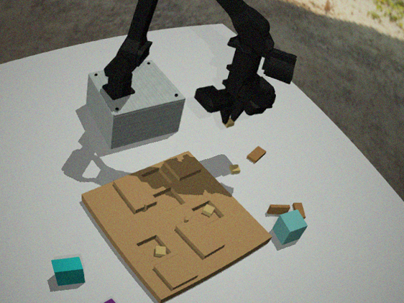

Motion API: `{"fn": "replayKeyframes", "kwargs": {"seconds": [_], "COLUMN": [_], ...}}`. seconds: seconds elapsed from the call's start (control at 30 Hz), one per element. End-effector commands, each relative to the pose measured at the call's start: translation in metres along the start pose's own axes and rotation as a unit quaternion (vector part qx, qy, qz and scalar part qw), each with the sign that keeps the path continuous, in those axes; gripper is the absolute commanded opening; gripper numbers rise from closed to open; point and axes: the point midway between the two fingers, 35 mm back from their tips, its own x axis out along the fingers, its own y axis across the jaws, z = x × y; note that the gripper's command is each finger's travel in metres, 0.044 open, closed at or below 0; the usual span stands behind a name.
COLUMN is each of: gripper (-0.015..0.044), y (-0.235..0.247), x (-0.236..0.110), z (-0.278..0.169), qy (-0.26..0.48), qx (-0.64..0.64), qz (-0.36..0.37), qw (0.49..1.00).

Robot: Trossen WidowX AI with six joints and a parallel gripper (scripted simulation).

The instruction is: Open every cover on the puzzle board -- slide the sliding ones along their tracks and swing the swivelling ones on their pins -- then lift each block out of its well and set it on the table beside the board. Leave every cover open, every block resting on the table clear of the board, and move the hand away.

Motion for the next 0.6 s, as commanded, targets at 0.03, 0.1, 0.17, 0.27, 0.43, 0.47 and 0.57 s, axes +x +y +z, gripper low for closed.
{"fn": "replayKeyframes", "kwargs": {"seconds": [0.03, 0.1, 0.17, 0.27, 0.43, 0.47, 0.57], "gripper": [0.008, 0.008, 0.008, 0.008, 0.008, 0.008, 0.008], "y": [0.006, 0.007, 0.007, 0.008, 0.008, 0.009, 0.009], "x": [0.001, 0.003, 0.006, 0.011, 0.02, 0.021, 0.026], "z": [-0.007, -0.007, -0.007, -0.006, -0.005, -0.005, -0.004], "qy": [0.001, 0.001, 0.001, 0.001, 0.001, 0.001, 0.001], "qx": [0.004, 0.004, 0.004, 0.004, 0.004, 0.004, 0.004], "qz": [0.001, 0.001, 0.001, 0.001, 0.001, 0.001, 0.001], "qw": [1.0, 1.0, 1.0, 1.0, 1.0, 1.0, 1.0]}}
